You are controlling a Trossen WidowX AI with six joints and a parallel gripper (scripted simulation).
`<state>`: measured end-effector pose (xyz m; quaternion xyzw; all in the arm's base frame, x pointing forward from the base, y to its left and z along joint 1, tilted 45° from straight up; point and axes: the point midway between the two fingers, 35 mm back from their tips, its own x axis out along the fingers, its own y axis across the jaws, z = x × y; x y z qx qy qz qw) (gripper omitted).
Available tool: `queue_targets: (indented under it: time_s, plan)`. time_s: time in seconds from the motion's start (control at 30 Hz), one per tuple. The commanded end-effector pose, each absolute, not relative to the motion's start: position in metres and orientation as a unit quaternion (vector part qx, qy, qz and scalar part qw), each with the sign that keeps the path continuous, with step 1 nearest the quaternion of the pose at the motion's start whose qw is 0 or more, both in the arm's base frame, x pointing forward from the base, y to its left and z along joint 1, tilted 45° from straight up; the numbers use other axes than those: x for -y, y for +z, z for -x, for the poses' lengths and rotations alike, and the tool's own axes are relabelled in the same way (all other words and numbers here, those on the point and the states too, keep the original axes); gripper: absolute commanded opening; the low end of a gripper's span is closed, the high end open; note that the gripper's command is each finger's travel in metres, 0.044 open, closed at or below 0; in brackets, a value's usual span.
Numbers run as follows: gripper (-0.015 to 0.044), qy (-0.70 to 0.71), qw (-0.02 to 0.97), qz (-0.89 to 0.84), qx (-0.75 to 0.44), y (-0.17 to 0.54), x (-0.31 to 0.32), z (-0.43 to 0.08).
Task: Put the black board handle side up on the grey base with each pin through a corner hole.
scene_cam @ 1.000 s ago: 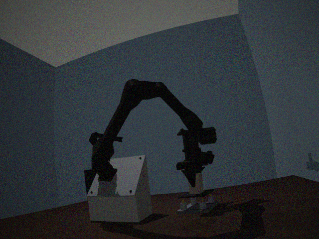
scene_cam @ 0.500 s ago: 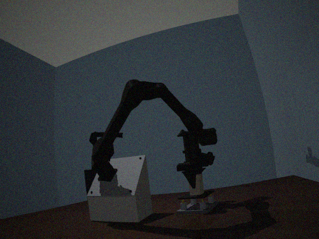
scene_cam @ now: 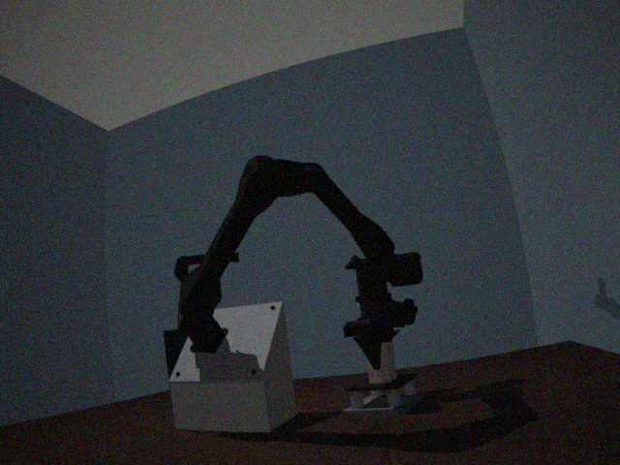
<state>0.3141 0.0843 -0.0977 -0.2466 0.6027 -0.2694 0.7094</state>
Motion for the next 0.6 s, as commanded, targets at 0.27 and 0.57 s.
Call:
queue_targets:
  time_s: [0.27, 0.57]
  plan:
    - [0.0289, -0.270, 0.710, 0.246, -0.603, -0.097, -0.084, -0.314]
    - [0.0440, -0.269, 0.710, 0.246, -0.603, -0.081, -0.101, -0.312]
